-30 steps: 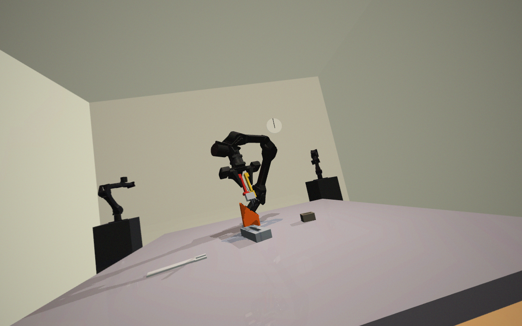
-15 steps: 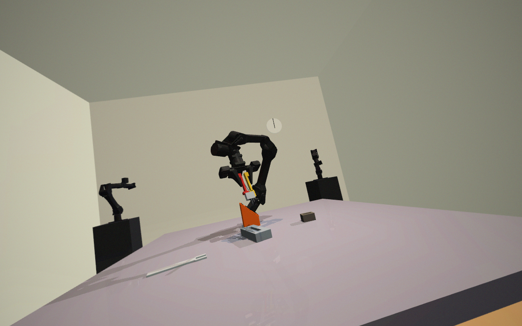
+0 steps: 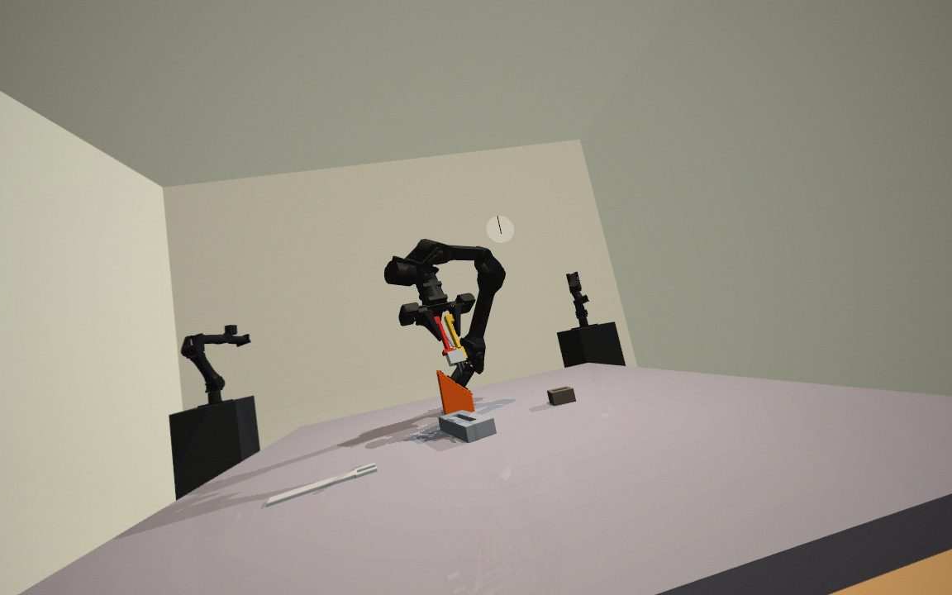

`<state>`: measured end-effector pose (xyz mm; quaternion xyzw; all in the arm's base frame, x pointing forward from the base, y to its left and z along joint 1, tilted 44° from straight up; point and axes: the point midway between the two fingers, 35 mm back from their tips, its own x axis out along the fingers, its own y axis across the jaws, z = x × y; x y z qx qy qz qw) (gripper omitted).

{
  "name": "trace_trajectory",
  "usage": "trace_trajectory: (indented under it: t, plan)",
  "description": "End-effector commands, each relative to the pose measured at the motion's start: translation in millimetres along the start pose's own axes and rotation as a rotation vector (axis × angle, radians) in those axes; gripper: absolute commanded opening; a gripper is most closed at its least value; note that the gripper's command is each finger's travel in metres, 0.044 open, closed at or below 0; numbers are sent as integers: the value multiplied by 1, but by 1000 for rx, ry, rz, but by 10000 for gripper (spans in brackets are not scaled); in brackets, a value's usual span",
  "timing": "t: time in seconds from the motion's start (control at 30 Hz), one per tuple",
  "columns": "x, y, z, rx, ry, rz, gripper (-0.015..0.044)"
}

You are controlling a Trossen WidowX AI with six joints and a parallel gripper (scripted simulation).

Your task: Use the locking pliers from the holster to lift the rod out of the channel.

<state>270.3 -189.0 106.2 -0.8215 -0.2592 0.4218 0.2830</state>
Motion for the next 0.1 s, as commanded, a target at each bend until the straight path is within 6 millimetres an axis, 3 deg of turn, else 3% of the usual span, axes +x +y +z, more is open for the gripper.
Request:
trace_trajectory:
  t: [0.0, 0.07]
  plan:
    - [-2, 0, -1, -3, 14, 1, 101]
    - [-2, 0, -1, -3, 14, 1, 101]
